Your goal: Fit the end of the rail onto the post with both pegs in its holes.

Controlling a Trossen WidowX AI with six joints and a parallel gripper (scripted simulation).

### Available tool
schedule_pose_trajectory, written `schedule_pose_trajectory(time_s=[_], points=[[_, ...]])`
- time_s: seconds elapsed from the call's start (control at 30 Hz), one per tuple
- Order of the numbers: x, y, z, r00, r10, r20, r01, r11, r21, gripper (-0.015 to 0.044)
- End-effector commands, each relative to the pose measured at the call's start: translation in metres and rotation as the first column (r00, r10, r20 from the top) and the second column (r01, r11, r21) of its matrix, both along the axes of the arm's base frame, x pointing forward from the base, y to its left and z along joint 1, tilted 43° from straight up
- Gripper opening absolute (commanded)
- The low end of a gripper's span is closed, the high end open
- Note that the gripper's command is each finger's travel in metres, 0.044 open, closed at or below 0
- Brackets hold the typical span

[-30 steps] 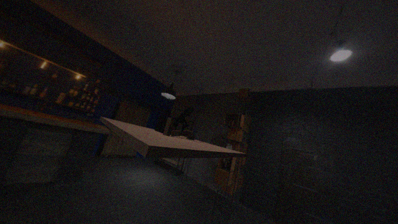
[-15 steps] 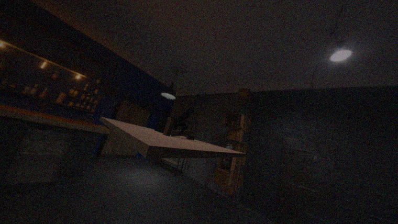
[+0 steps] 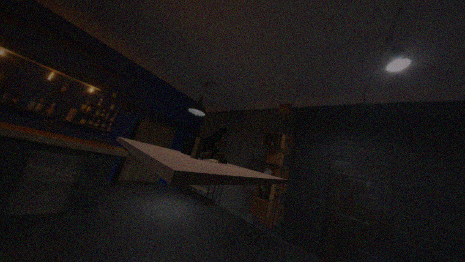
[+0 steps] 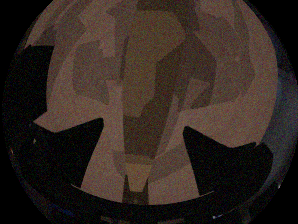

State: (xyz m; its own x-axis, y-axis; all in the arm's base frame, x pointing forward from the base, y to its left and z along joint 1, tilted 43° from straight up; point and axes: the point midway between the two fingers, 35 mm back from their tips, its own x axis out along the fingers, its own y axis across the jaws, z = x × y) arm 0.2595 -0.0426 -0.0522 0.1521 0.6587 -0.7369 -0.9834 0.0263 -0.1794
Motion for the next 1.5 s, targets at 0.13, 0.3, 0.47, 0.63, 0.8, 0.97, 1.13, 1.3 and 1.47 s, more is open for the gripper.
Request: schedule_pose_trajectory(time_s=[0.13, 0.3, 0.47, 0.63, 0.8, 0.97, 1.13, 1.3, 1.47], points=[[-0.0022, 0.0025, -0.0026, 1.000, -0.005, -0.009, 0.005, 1.000, 0.010, 0.0282], [-0.0022, 0.0025, -0.0026, 1.000, -0.005, -0.009, 0.005, 1.000, 0.010, 0.0151], [-0.0022, 0.0025, -0.0026, 1.000, -0.005, -0.009, 0.005, 1.000, 0.010, 0.0059], [-0.0022, 0.0025, -0.0026, 1.000, -0.005, -0.009, 0.005, 1.000, 0.010, 0.0026], [-0.0022, 0.0025, -0.0026, 1.000, -0.005, -0.009, 0.005, 1.000, 0.010, 0.0000], [-0.0022, 0.0025, -0.0026, 1.000, -0.005, -0.009, 0.005, 1.000, 0.010, 0.0000], [-0.0024, 0.0010, -0.0018, 1.000, -0.005, -0.009, 0.005, 1.000, 0.010, 0.0000], [-0.0027, -0.0007, 0.0000, 1.000, -0.005, -0.009, 0.005, 1.000, 0.010, 0.0000], [-0.0023, -0.0024, 0.0020, 1.000, -0.005, -0.009, 0.005, 1.000, 0.010, 0.0000]])
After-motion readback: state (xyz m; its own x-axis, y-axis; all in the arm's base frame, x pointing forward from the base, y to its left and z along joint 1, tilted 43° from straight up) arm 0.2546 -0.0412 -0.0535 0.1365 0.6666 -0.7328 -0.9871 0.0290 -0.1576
